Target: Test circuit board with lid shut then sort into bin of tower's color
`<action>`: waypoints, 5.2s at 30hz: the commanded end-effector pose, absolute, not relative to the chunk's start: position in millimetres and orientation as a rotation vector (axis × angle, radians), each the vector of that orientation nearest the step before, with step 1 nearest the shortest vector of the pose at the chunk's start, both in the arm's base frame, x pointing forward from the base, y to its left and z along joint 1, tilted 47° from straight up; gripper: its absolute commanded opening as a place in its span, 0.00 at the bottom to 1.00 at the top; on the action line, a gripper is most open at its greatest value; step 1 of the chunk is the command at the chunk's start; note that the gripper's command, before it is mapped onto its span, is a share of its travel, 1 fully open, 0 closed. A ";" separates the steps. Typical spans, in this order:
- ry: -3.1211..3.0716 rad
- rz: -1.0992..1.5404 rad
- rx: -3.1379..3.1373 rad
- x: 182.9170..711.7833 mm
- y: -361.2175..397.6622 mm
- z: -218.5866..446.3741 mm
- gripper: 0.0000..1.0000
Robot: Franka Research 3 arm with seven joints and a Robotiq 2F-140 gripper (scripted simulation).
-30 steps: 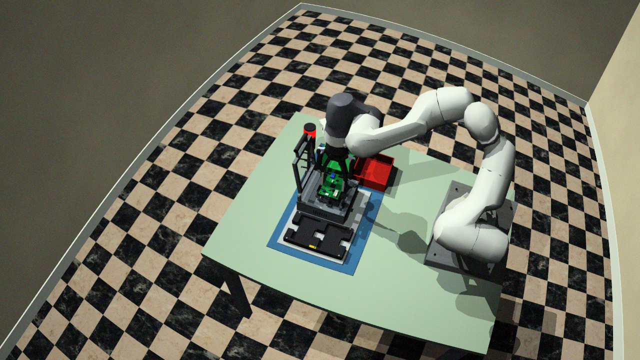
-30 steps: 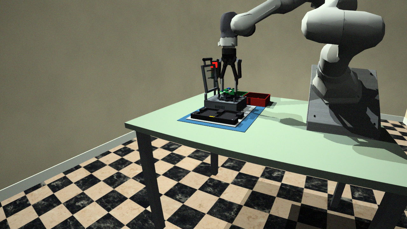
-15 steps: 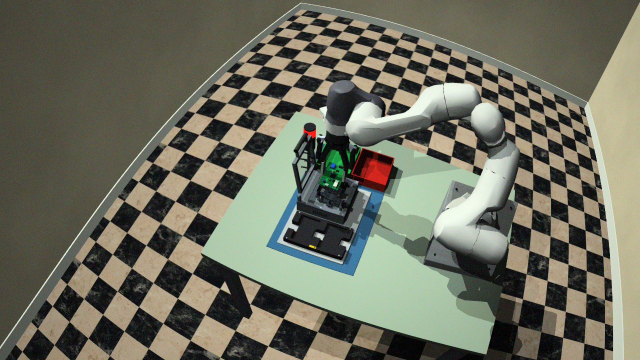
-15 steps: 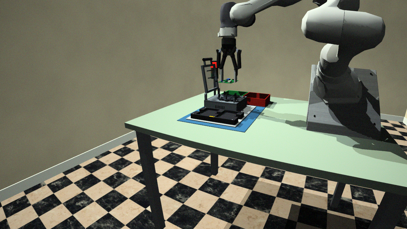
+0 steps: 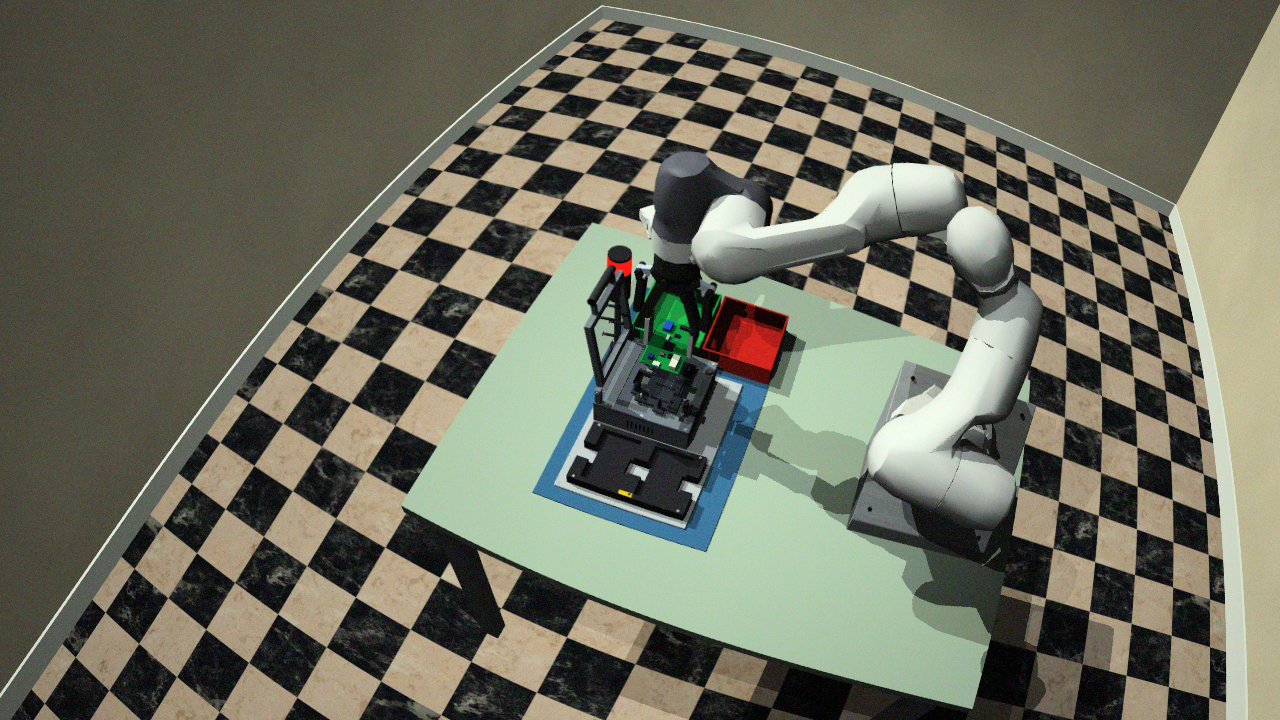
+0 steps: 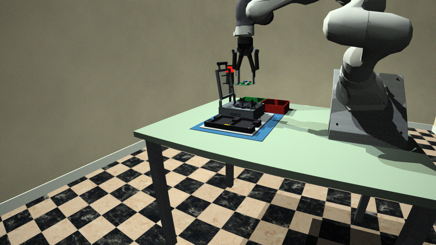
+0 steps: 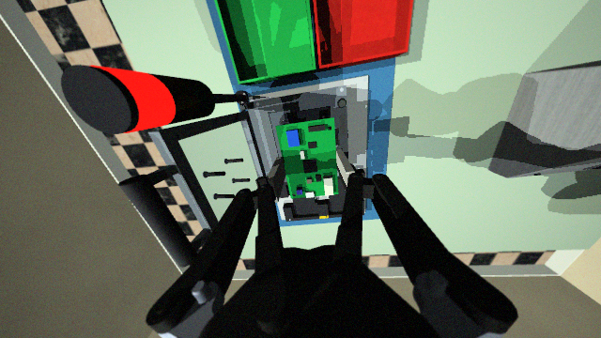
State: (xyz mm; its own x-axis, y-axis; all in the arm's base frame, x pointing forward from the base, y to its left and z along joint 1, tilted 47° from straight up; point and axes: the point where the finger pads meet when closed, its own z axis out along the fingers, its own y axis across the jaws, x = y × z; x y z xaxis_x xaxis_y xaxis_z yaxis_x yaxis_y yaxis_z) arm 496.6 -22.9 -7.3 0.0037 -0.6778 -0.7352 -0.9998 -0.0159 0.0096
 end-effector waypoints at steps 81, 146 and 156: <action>1.720 0.775 -1.754 392.1 -118.1 -194.9 0.46; 1.720 0.775 -1.754 388.5 -48.7 -260.2 0.46; 1.720 0.775 -1.754 388.4 -48.3 -260.6 0.46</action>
